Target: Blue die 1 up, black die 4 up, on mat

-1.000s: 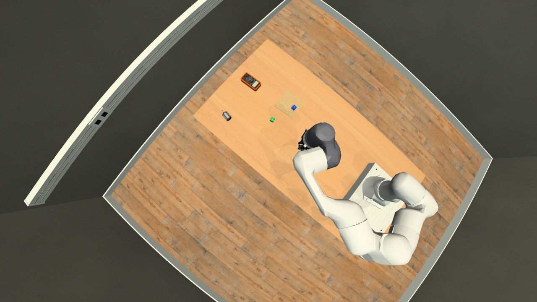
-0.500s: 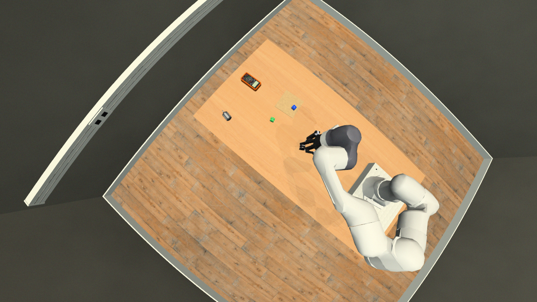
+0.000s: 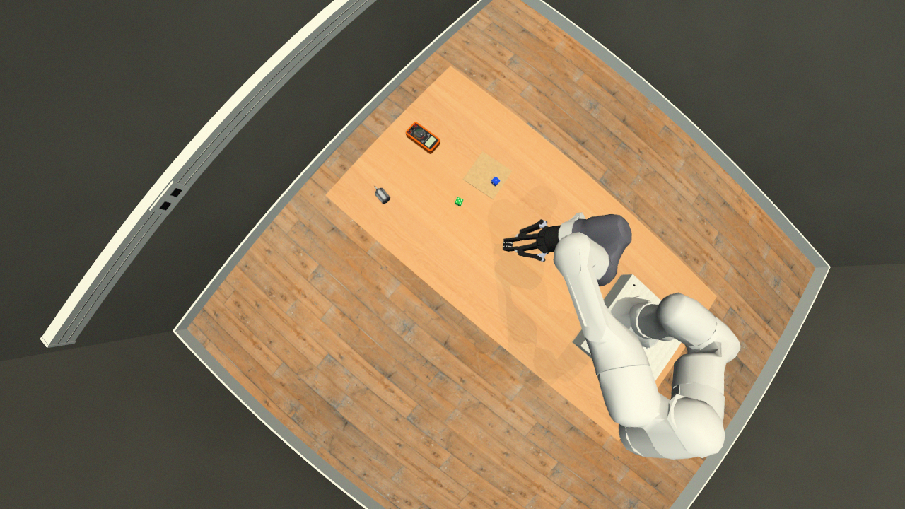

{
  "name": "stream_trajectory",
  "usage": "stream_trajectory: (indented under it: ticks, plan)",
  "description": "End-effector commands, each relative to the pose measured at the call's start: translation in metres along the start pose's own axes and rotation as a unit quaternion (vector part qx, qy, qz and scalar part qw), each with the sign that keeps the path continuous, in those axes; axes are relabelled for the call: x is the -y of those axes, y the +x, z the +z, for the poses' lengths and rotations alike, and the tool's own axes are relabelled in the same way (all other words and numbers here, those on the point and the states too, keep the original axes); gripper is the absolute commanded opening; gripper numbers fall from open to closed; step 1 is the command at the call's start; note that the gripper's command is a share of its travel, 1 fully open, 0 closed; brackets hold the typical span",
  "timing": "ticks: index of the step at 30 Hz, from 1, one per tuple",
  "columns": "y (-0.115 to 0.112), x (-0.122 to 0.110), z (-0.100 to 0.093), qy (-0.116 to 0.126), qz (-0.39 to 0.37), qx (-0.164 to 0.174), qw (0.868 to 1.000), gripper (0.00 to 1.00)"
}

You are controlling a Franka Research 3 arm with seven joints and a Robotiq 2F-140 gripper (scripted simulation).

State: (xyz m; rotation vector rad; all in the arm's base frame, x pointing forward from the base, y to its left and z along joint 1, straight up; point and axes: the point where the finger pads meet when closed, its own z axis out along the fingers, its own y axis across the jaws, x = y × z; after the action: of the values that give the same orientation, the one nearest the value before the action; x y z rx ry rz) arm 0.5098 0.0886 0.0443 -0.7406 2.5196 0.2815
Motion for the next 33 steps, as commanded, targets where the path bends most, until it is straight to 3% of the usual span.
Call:
stream_trajectory:
  ticks: [1,13,16,18,26,33]
  plan:
    - [-0.001,-0.0024,0.0017,-0.013,-0.062,0.06,0.996,0.21]
    - [0.004,-0.002,0.0012,-0.018,-0.061,0.157,0.985,0.21]
    - [0.0043,-0.0021,0.0012,-0.019,-0.061,0.162,0.985,0.21]
    - [0.0055,-0.0014,0.0004,-0.02,-0.061,0.198,0.978,0.21]
    - [0.008,-0.0006,-0.0001,-0.023,-0.059,0.257,0.964,0.21]
    - [0.0084,-0.0001,-0.0007,-0.022,-0.059,0.267,0.962,0.21]
